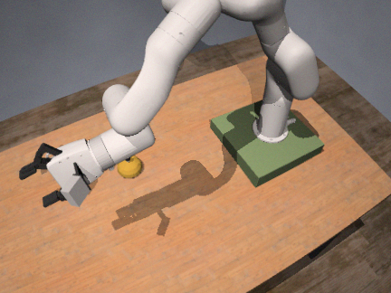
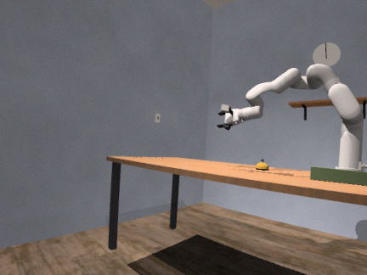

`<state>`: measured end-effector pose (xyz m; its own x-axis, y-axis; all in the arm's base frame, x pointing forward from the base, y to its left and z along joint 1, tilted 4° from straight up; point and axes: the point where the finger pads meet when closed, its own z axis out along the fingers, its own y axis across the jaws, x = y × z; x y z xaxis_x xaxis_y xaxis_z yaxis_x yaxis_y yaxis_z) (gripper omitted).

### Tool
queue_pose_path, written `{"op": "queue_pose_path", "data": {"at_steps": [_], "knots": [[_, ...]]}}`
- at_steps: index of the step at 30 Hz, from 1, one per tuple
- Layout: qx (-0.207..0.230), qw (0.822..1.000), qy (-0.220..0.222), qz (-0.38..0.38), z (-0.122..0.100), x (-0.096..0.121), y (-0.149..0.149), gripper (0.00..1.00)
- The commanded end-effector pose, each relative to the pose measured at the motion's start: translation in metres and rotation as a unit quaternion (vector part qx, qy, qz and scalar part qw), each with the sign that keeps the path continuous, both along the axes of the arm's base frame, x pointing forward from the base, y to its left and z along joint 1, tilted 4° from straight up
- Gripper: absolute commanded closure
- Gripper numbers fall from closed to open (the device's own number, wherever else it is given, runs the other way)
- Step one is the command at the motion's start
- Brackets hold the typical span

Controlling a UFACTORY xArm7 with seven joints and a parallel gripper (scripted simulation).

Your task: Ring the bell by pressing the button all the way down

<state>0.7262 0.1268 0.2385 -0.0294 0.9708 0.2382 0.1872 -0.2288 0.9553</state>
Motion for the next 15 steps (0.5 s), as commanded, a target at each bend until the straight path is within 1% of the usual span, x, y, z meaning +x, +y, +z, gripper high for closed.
{"op": "queue_pose_path", "data": {"at_steps": [1, 2, 3, 4, 5, 6, 7, 8, 9, 10, 11, 15], "knots": [[0.015, 0.998, 0.010, -0.057, 0.002, -0.001, -0.023, 0.00], [0.015, 0.998, 0.010, -0.057, 0.002, -0.001, -0.023, 0.00], [0.021, 0.997, 0.015, -0.076, 0.001, -0.002, -0.031, 0.00], [0.021, 0.997, 0.015, -0.076, 0.001, -0.002, -0.031, 0.00], [0.026, 0.995, 0.020, -0.095, -0.001, -0.003, -0.041, 0.00], [0.026, 0.995, 0.020, -0.095, -0.001, -0.003, -0.041, 0.00], [0.032, 0.992, 0.027, -0.116, -0.002, -0.004, -0.050, 0.00], [0.032, 0.992, 0.027, -0.116, -0.002, -0.004, -0.050, 0.00], [0.038, 0.989, 0.034, -0.137, -0.004, -0.007, -0.061, 0.00], [0.038, 0.989, 0.034, -0.137, -0.004, -0.007, -0.061, 0.00], [0.045, 0.985, 0.043, -0.160, -0.006, -0.009, -0.071, 0.00], [0.045, 0.985, 0.043, -0.160, -0.006, -0.009, -0.071, 0.00]]}}
